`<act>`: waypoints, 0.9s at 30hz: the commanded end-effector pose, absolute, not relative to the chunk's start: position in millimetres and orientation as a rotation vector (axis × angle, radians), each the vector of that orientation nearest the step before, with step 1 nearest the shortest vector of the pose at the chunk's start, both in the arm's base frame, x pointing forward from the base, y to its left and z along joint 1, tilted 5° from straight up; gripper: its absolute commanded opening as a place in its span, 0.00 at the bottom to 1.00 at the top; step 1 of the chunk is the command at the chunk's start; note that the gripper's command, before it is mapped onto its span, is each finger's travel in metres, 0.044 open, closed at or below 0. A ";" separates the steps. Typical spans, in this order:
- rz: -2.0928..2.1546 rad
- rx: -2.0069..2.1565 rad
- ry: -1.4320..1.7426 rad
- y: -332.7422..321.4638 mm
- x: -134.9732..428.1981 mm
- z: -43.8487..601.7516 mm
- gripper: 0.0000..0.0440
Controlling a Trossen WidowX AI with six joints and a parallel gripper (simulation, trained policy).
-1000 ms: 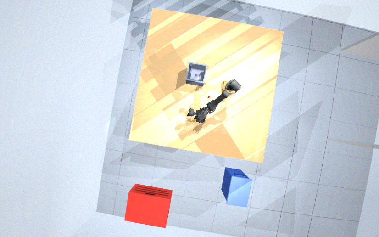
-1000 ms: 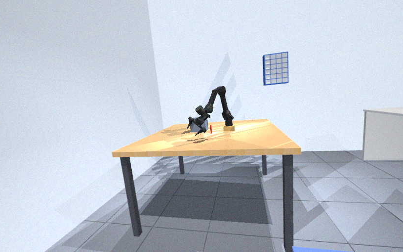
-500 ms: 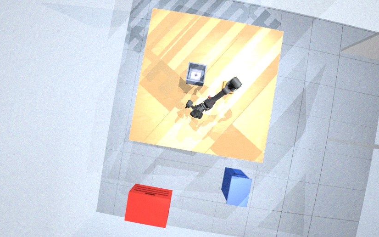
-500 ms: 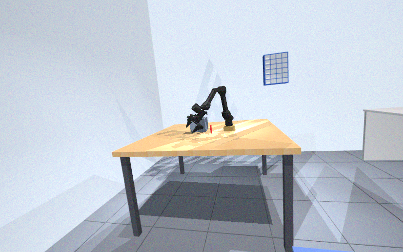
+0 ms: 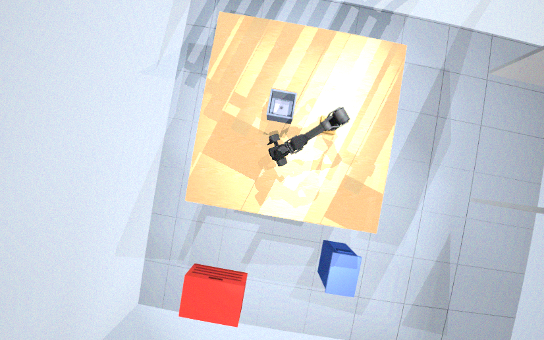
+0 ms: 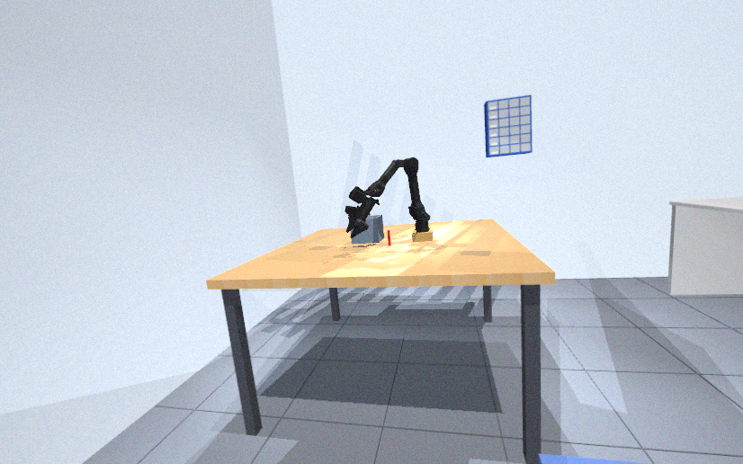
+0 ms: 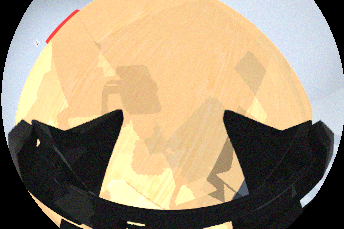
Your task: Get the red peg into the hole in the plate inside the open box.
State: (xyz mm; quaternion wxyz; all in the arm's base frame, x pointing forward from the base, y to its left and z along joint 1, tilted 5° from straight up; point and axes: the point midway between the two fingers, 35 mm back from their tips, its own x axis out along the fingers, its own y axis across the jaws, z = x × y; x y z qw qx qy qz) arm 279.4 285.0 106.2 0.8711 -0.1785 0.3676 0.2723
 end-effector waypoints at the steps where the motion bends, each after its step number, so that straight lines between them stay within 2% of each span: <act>1: 0.504 -0.256 0.822 274.2 281.7 112.9 1.00; 27: -0.032 0.442 1.182 196.4 258.8 123.9 1.00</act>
